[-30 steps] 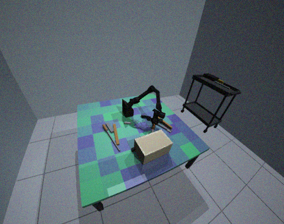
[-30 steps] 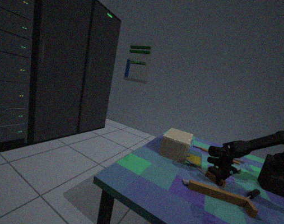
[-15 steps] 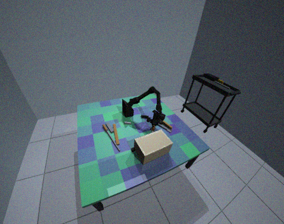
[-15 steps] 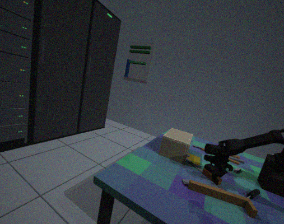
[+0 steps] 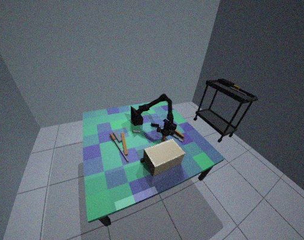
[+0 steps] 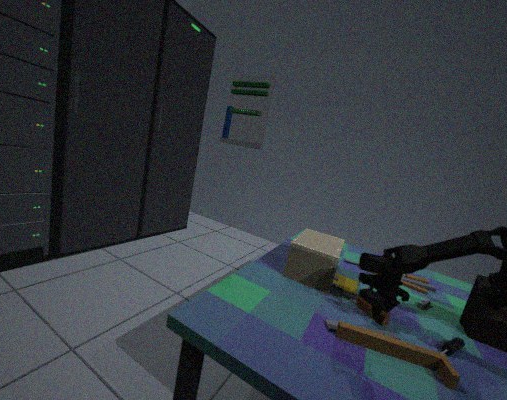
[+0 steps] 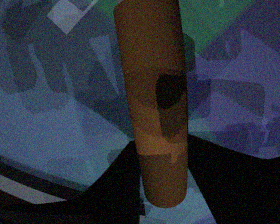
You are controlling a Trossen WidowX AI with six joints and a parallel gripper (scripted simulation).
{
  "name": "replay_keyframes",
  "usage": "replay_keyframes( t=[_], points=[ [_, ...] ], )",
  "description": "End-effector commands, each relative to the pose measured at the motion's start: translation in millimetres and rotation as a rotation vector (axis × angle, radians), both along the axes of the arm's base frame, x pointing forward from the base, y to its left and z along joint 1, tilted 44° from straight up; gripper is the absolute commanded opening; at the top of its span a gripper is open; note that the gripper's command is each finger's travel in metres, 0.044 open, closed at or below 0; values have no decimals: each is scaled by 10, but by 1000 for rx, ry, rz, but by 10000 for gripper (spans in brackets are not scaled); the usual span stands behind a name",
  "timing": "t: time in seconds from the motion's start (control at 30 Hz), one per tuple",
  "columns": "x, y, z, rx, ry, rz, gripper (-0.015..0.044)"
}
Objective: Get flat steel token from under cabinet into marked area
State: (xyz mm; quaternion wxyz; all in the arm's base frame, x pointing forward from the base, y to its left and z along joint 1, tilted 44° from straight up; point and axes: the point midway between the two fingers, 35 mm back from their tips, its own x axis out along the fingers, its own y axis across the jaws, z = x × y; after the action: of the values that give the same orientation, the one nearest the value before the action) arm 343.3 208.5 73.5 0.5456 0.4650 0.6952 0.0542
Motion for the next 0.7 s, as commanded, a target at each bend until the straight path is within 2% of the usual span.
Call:
replay_keyframes(
  t=[0.0, 0.67],
  points=[
    [56, -32, -30, 0, 0, 0, 0],
    [288, -165, -151, -1, -1, 0, 0]
  ],
)
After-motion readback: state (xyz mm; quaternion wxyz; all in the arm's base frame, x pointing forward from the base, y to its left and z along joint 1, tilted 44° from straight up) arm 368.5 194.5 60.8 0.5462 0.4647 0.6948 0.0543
